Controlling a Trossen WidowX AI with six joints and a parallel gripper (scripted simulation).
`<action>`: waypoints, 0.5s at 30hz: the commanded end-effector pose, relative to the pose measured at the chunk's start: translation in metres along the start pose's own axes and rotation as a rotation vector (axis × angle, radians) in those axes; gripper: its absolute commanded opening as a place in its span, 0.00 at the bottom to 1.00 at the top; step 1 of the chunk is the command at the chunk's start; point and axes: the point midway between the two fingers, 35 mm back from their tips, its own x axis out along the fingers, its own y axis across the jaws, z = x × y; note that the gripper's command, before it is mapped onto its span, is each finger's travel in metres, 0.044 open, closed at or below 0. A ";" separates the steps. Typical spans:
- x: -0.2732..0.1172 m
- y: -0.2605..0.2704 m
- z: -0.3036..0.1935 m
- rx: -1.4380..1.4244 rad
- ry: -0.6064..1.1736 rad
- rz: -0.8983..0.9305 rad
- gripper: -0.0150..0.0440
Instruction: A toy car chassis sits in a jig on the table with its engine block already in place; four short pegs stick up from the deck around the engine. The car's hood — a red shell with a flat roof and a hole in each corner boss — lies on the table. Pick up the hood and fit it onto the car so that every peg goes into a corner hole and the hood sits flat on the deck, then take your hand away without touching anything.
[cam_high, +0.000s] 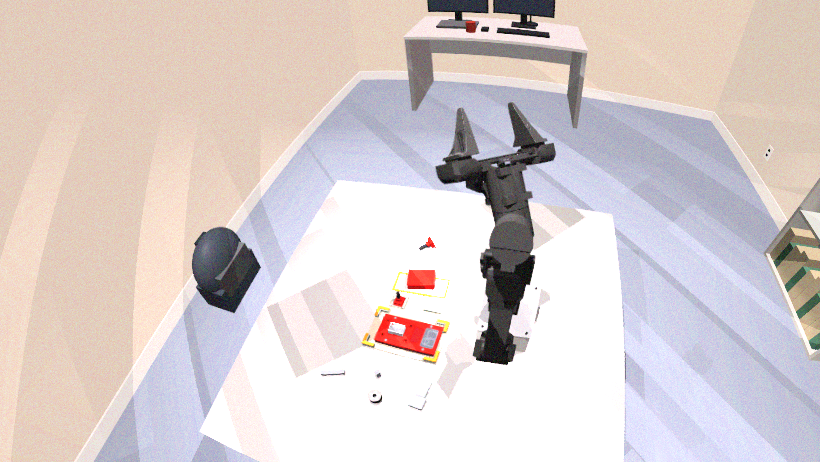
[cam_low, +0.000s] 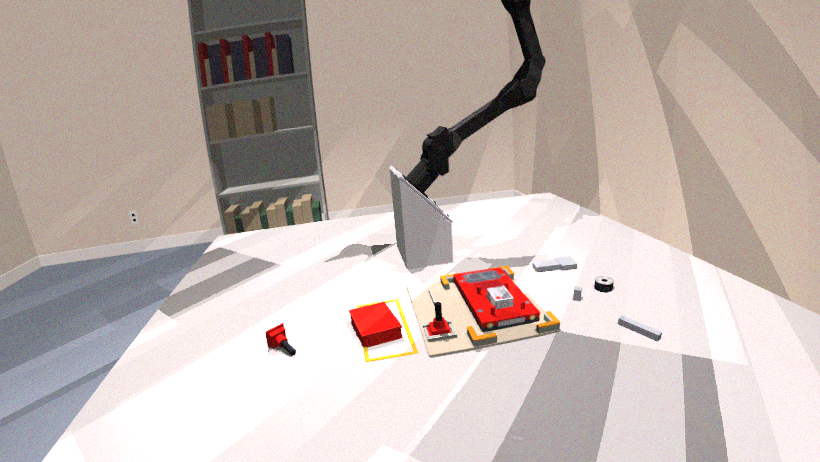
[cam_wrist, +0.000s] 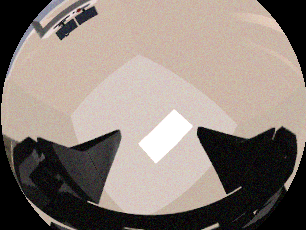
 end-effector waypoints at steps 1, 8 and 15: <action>0.018 0.008 0.027 0.072 -0.079 0.004 1.00; 0.057 0.018 0.117 0.235 -0.313 0.006 1.00; 0.080 0.028 0.215 0.434 -0.556 0.077 1.00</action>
